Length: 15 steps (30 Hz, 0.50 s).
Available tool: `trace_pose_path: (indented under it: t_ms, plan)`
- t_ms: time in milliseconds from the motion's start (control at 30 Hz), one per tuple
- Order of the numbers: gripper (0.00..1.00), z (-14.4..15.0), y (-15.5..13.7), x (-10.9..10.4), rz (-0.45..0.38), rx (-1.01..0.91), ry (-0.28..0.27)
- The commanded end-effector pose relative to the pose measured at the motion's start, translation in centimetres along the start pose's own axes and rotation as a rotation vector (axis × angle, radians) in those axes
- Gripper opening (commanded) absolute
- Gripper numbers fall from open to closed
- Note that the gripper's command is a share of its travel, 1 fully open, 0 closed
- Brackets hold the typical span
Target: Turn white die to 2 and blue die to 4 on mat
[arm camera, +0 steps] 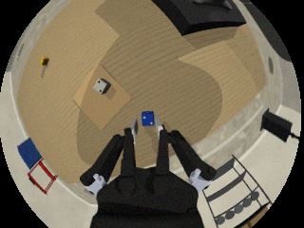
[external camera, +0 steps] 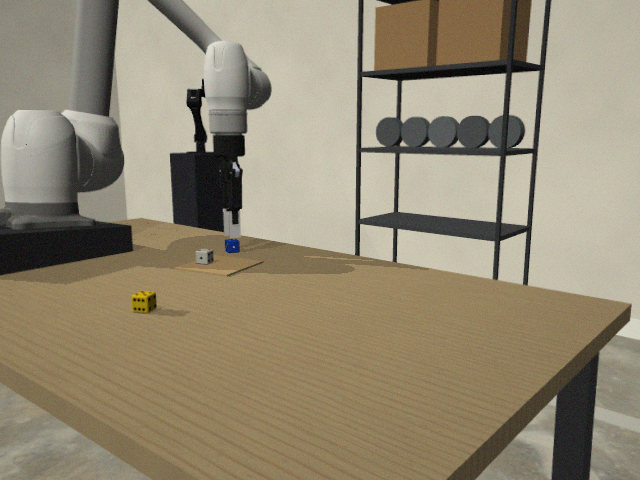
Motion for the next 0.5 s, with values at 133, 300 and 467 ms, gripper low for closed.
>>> trace_pose_path:
  t_ms: [133,300,467]
  plan:
    - [0.35,0.29,-0.05,0.24,-0.001,-0.001,-0.006]
    - [0.35,0.33,-0.06,0.24,-0.001,-0.001,-0.006]
    - [0.35,0.52,-0.09,0.24,-0.001,-0.001,-0.006]
Point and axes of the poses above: the point where the finger pads meet when closed, its own x axis out along the fingers, its own z axis across the jaws, y = z × x, the point moved 5 cm from there along -x, back along the fingers, and after that the axes turned 10 degrees about -x, right-handed, at the moved point
